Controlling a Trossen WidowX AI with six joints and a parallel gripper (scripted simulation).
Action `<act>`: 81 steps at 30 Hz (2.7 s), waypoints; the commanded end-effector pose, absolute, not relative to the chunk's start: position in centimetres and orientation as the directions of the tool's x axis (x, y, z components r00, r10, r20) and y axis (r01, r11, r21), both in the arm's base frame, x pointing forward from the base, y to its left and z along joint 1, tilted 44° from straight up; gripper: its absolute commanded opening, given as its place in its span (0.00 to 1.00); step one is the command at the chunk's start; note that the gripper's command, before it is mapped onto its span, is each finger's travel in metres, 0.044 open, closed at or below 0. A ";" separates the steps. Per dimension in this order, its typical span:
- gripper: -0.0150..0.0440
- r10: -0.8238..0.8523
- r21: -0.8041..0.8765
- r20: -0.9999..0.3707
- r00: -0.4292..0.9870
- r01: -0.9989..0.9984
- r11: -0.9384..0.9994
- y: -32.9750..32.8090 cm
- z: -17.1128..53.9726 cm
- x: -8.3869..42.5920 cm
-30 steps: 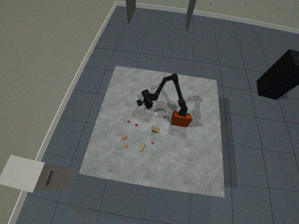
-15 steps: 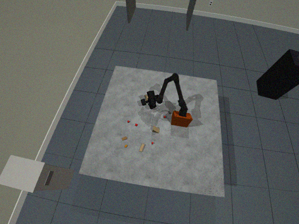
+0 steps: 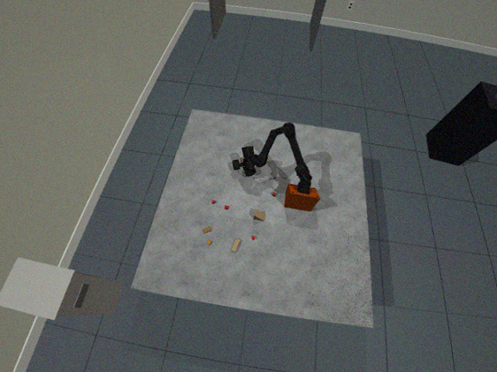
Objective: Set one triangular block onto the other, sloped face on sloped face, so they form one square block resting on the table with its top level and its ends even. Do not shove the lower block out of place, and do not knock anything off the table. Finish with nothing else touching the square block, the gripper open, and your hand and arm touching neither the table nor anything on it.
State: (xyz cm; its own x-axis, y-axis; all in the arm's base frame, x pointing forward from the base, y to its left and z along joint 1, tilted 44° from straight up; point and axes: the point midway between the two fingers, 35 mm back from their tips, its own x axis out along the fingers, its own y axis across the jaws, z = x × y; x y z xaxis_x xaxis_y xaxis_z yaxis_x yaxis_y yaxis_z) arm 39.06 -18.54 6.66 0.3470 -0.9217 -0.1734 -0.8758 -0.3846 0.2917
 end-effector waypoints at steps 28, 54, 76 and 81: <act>0.51 -0.919 0.294 -0.181 0.351 -0.872 -0.391 -19.0 6.6 39.4; 0.25 -0.918 0.291 -0.185 0.351 -0.873 -0.392 -12.3 13.6 38.6; 0.25 -0.894 -0.008 -0.262 0.364 -0.927 -0.375 -12.8 13.6 39.6; 0.25 -0.880 -0.142 -0.299 0.369 -0.929 -0.341 -12.9 13.7 40.0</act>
